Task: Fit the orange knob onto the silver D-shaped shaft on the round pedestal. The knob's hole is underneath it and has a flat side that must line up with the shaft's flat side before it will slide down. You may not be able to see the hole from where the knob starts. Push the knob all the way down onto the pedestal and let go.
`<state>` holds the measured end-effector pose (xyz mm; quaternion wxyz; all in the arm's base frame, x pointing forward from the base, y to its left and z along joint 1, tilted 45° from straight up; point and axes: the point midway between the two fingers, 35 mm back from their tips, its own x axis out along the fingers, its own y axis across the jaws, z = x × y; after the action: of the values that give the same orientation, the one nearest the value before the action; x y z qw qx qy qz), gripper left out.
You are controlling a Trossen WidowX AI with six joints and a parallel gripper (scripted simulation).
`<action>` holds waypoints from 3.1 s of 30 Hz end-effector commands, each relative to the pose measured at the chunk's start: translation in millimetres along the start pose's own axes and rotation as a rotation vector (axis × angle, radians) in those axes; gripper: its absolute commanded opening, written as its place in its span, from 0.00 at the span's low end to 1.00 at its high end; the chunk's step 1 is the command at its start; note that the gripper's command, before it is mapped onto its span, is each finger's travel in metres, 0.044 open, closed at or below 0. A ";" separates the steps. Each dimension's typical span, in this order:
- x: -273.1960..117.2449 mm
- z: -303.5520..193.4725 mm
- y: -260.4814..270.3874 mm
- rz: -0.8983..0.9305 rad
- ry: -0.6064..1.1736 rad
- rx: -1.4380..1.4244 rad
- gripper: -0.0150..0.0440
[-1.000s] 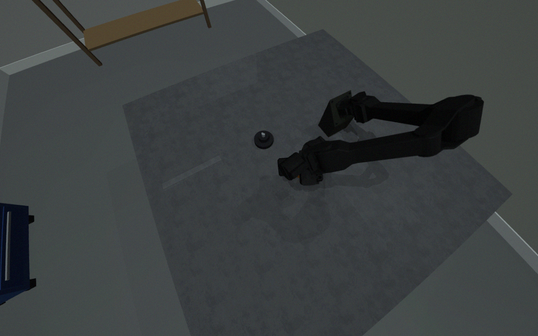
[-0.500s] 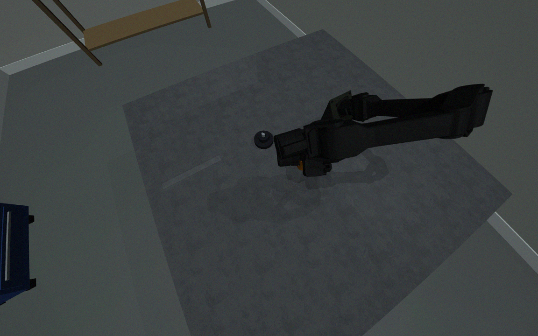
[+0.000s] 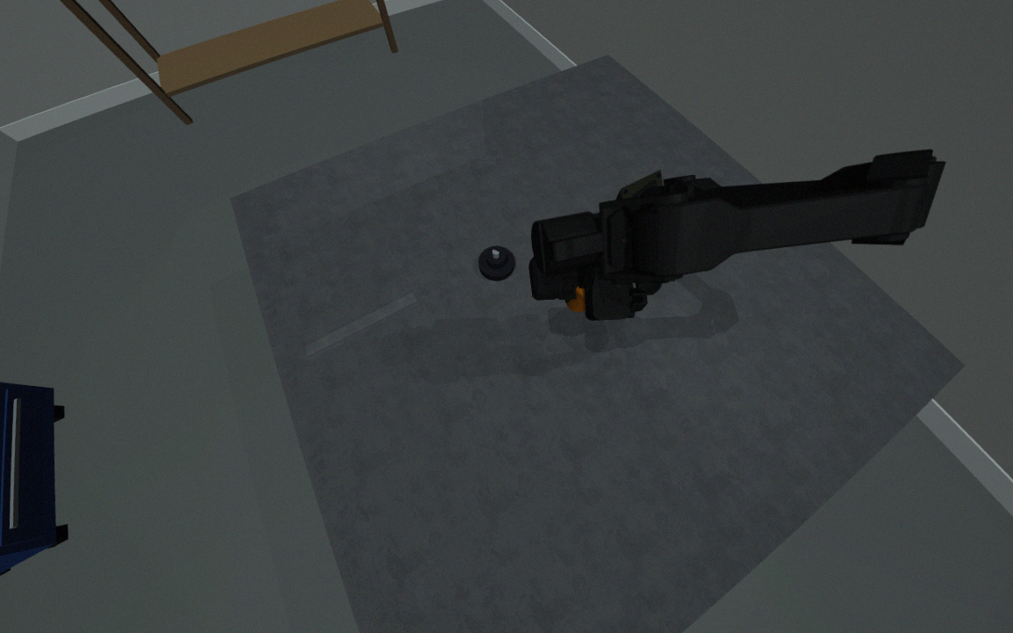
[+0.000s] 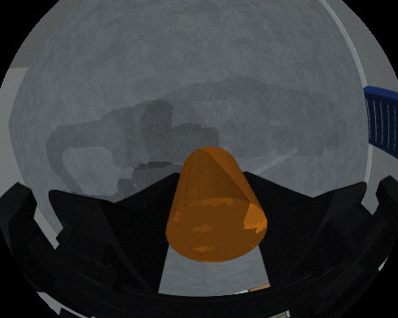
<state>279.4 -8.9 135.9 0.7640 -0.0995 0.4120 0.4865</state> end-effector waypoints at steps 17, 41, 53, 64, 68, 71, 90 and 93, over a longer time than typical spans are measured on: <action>-34.4 -8.7 5.9 -0.343 0.006 0.002 0.25; -80.3 -21.2 15.3 -0.820 0.011 0.005 0.25; -86.9 -22.8 17.6 -0.918 0.006 0.007 0.25; -80.9 -23.1 20.1 -0.981 0.006 0.005 0.25; -80.9 -23.1 20.1 -0.981 0.006 0.005 0.25; -80.9 -23.1 20.1 -0.981 0.006 0.005 0.25; -80.9 -23.1 20.1 -0.981 0.006 0.005 0.25; -80.9 -23.1 20.1 -0.981 0.006 0.005 0.25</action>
<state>235.0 -64.7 184.1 0.9022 -0.2798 0.3213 0.0679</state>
